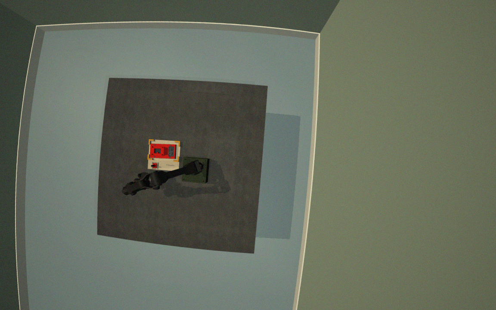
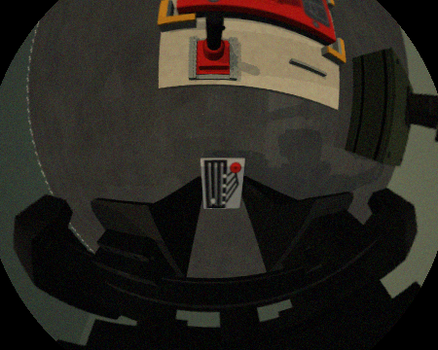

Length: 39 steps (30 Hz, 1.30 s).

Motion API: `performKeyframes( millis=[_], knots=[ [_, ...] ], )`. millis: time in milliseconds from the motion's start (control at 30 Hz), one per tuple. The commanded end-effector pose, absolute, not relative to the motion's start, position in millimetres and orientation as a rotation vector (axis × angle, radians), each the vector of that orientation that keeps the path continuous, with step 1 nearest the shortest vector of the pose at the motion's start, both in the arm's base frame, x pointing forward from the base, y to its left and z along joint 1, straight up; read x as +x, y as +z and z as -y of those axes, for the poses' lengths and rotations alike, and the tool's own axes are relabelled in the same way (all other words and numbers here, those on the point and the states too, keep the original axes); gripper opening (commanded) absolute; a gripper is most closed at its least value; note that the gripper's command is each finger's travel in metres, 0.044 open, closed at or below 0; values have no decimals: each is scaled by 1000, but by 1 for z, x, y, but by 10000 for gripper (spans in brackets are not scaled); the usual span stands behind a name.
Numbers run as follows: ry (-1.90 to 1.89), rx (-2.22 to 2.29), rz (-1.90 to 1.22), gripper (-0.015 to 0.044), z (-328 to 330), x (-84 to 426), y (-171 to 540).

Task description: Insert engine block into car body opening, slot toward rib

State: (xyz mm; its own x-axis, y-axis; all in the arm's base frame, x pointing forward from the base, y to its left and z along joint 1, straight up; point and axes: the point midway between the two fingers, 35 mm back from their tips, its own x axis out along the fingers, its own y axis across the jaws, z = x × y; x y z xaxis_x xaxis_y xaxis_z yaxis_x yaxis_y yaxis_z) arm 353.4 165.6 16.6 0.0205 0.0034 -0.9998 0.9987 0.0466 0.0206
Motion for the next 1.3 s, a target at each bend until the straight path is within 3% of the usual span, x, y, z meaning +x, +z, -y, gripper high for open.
performKeyframes(
  millis=[0,833,1267],
  knots=[
    [-1137,1201,-1216,0,-168,356,35],
    [-1137,1201,-1216,0,-164,349,114],
    [-1030,1088,-1275,0,-142,357,109]
  ],
)
